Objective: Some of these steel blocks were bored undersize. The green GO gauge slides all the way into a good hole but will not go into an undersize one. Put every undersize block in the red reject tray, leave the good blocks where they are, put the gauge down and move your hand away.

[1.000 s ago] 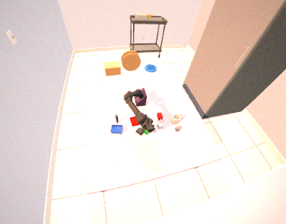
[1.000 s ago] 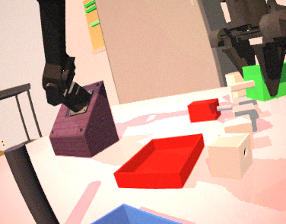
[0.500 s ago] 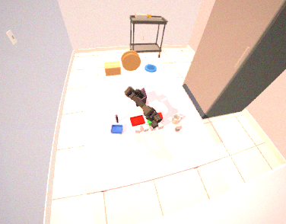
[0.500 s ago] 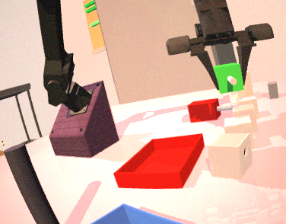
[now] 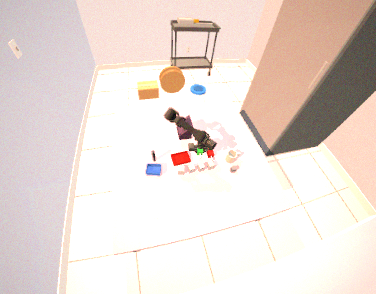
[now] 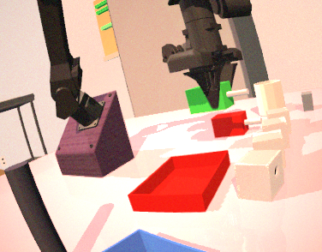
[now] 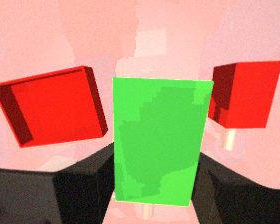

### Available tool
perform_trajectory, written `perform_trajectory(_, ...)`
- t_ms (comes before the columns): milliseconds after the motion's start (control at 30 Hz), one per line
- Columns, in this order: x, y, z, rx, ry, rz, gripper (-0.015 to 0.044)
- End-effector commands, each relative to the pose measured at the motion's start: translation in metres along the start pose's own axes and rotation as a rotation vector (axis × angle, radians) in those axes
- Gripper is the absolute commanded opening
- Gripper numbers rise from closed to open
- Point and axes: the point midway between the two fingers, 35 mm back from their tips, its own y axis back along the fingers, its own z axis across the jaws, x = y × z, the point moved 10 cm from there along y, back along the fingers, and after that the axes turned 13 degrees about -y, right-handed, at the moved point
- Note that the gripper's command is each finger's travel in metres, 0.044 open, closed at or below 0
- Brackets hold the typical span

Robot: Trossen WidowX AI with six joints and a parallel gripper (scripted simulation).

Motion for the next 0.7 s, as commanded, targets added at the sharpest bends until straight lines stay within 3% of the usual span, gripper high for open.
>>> perform_trajectory(0, -0.018, 0.000, 0.002, 0.009, 0.222, 0.007, 0.0000)
perform_trajectory(667, -0.017, -0.034, 0.000, 0.010, 0.222, 0.008, 0.0000)
